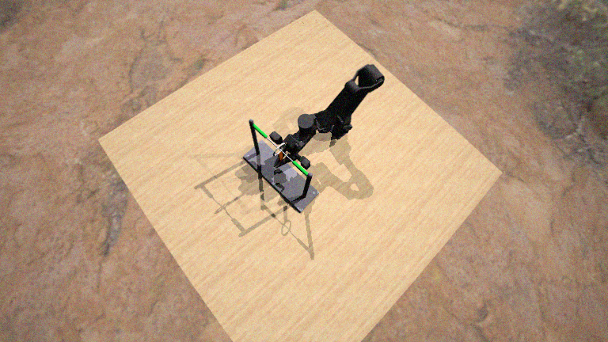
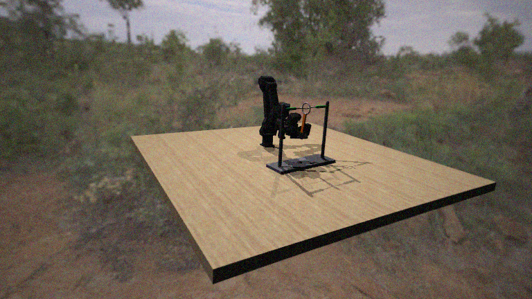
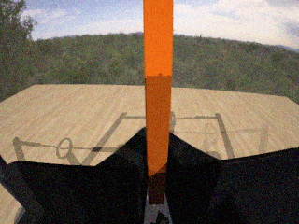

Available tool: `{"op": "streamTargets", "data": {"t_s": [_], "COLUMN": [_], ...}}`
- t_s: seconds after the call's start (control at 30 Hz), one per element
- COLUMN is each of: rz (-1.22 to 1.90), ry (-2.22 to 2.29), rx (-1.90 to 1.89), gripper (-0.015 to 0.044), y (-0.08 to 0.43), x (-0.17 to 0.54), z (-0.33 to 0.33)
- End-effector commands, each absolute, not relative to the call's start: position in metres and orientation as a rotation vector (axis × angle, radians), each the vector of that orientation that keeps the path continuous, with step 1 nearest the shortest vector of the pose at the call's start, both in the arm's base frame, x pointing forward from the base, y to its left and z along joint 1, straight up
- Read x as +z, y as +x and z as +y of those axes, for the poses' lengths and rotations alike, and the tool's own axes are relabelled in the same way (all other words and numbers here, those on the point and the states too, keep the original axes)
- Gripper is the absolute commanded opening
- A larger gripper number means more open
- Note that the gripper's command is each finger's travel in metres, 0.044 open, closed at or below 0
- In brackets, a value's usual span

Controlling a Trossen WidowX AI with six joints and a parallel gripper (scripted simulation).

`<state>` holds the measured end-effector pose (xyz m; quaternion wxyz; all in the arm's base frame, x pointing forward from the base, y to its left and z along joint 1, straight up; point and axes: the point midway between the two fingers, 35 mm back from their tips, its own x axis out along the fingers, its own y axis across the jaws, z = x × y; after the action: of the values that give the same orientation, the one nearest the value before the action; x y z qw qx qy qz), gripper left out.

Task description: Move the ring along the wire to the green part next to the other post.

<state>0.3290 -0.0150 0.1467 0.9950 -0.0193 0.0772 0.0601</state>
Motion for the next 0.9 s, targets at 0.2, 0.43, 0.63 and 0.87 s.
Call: {"op": "streamTargets", "data": {"t_s": [0.2,0.43,0.63,0.87], "rz": [0.235,0.237,0.236,0.234], "ry": [0.062,0.104,0.103,0.077], "rx": [0.085,0.074,0.075,0.083], "gripper": [-0.0150,-0.0150,-0.0150,-0.0150], "y": [0.316,0.315,0.315,0.315], "x": [0.148,0.149,0.151,0.151], "z": [0.008,0.020,0.027,0.030]}}
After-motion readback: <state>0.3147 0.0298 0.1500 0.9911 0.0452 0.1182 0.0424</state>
